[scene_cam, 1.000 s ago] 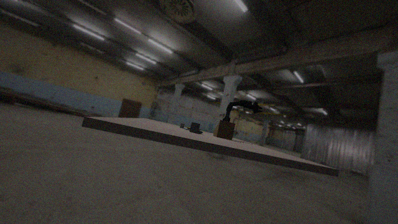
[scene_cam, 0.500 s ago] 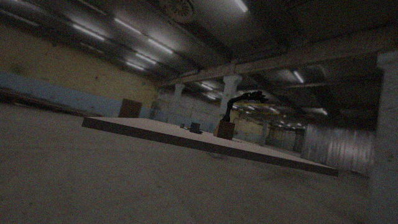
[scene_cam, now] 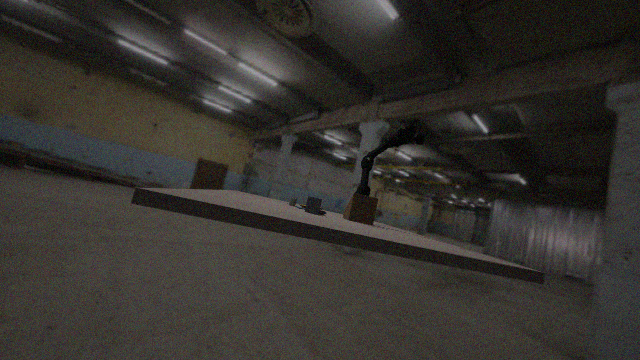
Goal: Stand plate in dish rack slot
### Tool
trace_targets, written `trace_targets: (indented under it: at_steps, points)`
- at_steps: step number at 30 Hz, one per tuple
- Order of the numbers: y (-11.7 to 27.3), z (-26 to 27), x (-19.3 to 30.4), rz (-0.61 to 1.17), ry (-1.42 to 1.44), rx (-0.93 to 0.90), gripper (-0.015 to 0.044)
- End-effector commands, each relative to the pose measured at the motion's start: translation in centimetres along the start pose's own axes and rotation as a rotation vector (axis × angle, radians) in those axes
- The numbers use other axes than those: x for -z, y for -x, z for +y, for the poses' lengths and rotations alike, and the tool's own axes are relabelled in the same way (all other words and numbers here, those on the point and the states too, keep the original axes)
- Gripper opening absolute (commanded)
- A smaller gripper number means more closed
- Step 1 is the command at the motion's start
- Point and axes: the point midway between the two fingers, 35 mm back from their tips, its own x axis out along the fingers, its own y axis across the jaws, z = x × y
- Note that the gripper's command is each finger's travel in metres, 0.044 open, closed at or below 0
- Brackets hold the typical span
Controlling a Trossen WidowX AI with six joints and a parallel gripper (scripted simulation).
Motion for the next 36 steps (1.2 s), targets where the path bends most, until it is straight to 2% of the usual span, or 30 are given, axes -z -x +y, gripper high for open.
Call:
trace_targets:
  at_steps: [1, 8, 19, 27, 36]
  points:
    - [-1.5, -5.5, -1.1, 0.0, -0.054, 0.108, 0.04]
    - [-3.7, -14.8, -1.4, 0.033, -0.149, 0.289, 0.04]
    - [-5.0, -28.7, 1.6, 0.16, -0.252, 0.548, 0.04]
    - [-3.2, -39.5, 5.8, 0.263, -0.378, 0.766, 0.04]
    - [1.1, -49.7, 12.8, 0.411, -0.535, 0.986, 0.04]
